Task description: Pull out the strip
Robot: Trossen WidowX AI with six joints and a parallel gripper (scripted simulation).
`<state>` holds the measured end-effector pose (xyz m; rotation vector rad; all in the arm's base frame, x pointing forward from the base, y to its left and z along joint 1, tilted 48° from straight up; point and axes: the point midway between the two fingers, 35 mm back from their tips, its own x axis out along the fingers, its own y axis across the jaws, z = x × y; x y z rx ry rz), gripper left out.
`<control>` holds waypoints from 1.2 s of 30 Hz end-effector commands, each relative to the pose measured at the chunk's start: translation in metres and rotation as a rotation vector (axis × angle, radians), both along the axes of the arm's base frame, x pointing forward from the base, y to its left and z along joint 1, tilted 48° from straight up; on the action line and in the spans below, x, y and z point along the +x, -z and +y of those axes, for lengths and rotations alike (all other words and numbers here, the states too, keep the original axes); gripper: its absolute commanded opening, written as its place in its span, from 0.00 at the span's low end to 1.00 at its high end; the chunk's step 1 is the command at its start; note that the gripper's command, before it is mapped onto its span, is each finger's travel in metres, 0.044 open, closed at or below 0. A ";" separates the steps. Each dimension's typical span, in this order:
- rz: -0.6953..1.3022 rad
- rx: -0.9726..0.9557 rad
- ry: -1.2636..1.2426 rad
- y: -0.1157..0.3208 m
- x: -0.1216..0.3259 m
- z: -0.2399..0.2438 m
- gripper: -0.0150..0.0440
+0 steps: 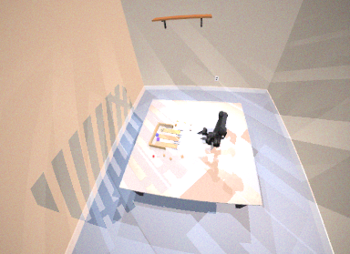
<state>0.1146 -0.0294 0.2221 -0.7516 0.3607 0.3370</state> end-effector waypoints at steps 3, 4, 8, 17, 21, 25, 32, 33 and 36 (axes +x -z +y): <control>0.049 0.024 0.025 0.001 -0.001 0.014 0.93; 0.082 0.043 0.042 0.001 0.000 0.023 0.93; 0.205 0.130 0.111 0.007 0.011 0.058 0.93; 0.431 0.408 0.259 0.034 0.077 0.105 0.93; 0.500 0.561 0.316 0.050 0.116 0.105 0.93; 0.545 0.728 0.364 0.067 0.153 0.091 0.93; 0.561 1.038 0.418 0.098 0.200 0.035 0.93; 0.557 1.083 0.422 0.102 0.204 0.024 0.93; 0.532 1.217 0.428 0.115 0.210 -0.009 0.93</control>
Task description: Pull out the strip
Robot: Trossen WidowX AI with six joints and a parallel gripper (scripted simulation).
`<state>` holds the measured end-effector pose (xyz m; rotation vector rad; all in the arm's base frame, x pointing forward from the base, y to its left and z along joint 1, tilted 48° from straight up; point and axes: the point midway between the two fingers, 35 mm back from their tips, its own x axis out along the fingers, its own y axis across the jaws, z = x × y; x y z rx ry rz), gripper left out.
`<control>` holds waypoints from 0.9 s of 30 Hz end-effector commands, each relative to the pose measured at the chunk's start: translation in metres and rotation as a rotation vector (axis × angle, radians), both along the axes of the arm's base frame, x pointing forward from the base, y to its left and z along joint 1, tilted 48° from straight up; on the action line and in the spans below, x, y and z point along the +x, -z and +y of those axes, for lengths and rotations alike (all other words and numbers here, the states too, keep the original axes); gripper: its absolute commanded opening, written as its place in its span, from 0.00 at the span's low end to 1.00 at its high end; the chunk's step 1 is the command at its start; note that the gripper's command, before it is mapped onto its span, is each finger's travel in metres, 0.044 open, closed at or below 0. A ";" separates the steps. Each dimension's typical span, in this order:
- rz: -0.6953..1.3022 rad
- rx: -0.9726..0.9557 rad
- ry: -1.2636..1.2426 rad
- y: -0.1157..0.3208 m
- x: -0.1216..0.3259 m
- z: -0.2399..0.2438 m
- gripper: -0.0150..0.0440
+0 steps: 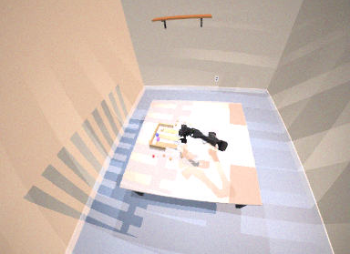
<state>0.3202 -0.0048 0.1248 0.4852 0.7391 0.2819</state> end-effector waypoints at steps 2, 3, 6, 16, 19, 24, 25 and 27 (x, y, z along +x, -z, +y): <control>-0.040 0.204 0.094 0.026 0.004 -0.057 0.93; -0.056 0.241 0.111 0.030 0.003 -0.068 0.93; -0.082 0.293 0.136 0.035 -0.001 -0.085 0.93; -0.082 0.293 0.136 0.035 -0.001 -0.085 0.93; -0.082 0.293 0.136 0.035 -0.001 -0.085 0.93; -0.082 0.293 0.136 0.035 -0.001 -0.085 0.93; -0.082 0.293 0.136 0.035 -0.001 -0.085 0.93; -0.060 0.292 0.131 0.038 0.003 -0.087 0.84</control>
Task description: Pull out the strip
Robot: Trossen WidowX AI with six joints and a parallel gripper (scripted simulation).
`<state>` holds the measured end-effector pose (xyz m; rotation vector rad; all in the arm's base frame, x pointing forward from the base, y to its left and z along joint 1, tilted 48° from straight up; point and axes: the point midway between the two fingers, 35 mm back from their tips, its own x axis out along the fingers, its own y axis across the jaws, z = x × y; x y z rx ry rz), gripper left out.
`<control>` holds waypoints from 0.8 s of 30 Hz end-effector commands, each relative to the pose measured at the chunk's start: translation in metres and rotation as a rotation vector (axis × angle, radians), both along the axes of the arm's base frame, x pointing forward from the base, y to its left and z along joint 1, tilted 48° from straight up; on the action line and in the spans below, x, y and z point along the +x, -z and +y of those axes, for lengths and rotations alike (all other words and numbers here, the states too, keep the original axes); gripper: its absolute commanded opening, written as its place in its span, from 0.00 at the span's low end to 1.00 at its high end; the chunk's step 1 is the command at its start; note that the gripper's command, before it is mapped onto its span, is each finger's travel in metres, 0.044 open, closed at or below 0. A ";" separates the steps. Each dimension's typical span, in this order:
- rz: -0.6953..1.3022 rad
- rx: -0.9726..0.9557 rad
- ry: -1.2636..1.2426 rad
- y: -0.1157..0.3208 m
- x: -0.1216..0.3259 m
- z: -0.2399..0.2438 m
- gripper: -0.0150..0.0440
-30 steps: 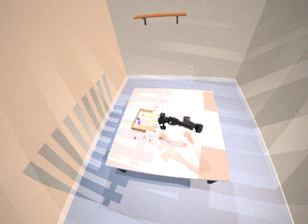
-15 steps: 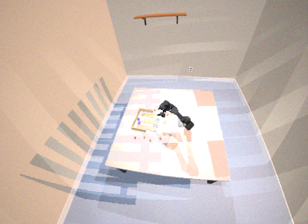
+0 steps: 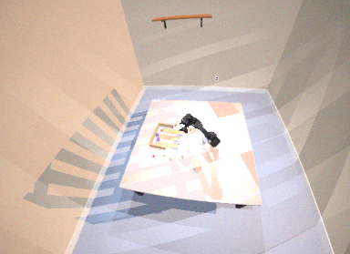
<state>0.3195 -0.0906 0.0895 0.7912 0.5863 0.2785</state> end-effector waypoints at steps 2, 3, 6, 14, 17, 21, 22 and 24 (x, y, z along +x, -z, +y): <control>0.075 0.002 -0.037 0.012 0.015 -0.004 0.75; 0.107 0.001 -0.054 0.017 0.021 -0.005 0.71; 0.202 -0.003 -0.110 0.034 0.036 -0.007 0.58; 0.457 0.005 -0.304 0.082 0.063 -0.001 0.25; 0.550 0.014 -0.392 0.100 0.067 0.006 0.25; 0.669 0.032 -0.521 0.122 0.068 0.017 0.25; 0.698 0.038 -0.556 0.127 0.068 0.020 0.25; 0.735 0.047 -0.602 0.134 0.066 0.024 0.25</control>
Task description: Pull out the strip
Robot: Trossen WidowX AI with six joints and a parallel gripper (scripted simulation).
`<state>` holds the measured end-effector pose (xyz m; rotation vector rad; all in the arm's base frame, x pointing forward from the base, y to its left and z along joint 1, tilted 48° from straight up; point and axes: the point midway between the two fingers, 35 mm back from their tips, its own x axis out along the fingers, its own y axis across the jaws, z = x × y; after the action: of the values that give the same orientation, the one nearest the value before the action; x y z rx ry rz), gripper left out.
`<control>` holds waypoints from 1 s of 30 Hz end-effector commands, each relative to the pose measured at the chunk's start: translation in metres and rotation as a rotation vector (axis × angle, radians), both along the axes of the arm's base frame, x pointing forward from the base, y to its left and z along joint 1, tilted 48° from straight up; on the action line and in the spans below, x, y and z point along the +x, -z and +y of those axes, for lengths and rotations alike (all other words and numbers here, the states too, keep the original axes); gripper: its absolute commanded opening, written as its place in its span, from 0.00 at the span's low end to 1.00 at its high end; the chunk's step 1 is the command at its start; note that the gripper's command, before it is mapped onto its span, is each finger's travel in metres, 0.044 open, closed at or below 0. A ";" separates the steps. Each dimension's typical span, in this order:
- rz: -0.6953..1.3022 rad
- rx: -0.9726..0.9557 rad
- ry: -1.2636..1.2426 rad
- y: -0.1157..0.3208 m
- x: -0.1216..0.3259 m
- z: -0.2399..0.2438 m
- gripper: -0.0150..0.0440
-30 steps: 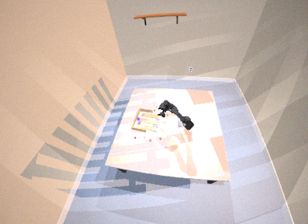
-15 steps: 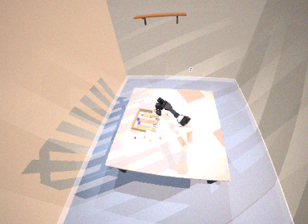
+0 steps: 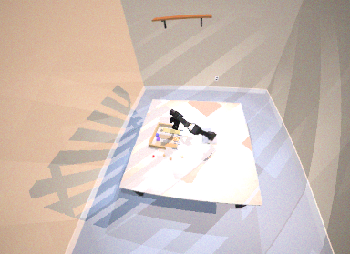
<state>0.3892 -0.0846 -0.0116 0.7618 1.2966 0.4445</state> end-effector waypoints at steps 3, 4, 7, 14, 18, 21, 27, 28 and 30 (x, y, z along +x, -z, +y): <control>0.174 0.045 -0.179 0.034 -0.004 0.018 0.25; 0.174 0.045 -0.179 0.034 -0.004 0.018 0.25; 0.174 0.045 -0.179 0.031 -0.004 0.020 0.25; 0.174 0.045 -0.179 0.036 -0.004 0.025 0.25; 0.174 0.045 -0.179 0.041 -0.004 0.030 0.25; 0.174 0.045 -0.178 0.044 -0.003 0.034 0.25; 0.174 0.045 -0.178 0.051 -0.003 0.042 0.25; 0.174 0.045 -0.178 0.052 -0.003 0.043 0.25; 0.174 0.045 -0.178 0.054 -0.003 0.046 0.25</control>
<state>0.3876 -0.0456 -0.0604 0.7291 1.5228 0.5586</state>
